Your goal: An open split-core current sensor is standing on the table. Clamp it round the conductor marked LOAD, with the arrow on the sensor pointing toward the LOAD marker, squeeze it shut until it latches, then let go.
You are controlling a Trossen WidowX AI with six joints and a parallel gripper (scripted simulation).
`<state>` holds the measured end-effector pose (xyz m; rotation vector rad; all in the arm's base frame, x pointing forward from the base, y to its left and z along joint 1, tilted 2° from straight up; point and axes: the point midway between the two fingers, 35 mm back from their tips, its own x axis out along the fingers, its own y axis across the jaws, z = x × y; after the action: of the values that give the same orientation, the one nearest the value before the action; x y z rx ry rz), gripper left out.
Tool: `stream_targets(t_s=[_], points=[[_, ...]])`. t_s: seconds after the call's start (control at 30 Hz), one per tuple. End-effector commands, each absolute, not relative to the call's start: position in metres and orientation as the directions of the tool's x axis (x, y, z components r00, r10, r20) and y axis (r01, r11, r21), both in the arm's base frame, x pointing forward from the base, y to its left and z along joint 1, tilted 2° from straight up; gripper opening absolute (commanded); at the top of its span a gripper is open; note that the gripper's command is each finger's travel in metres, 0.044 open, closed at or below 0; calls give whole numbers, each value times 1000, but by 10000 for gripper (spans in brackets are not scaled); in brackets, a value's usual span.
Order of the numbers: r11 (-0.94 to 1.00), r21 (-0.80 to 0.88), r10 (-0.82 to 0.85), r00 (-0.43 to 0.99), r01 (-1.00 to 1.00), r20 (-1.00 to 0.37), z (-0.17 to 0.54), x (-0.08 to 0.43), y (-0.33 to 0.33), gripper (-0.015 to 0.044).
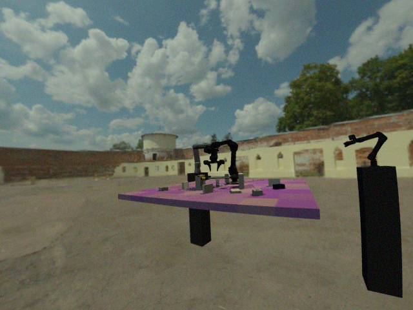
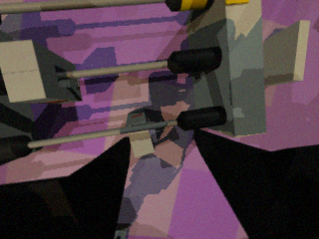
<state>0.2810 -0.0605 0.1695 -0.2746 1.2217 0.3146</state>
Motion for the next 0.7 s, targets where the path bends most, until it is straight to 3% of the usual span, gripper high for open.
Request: stream_targets(t_s=[0.0, 0.67], points=[[844, -26, 144, 274, -536, -951, 143, 237, -48, 286], [844, -27, 145, 275, -536, -951, 126, 244, -46, 286]])
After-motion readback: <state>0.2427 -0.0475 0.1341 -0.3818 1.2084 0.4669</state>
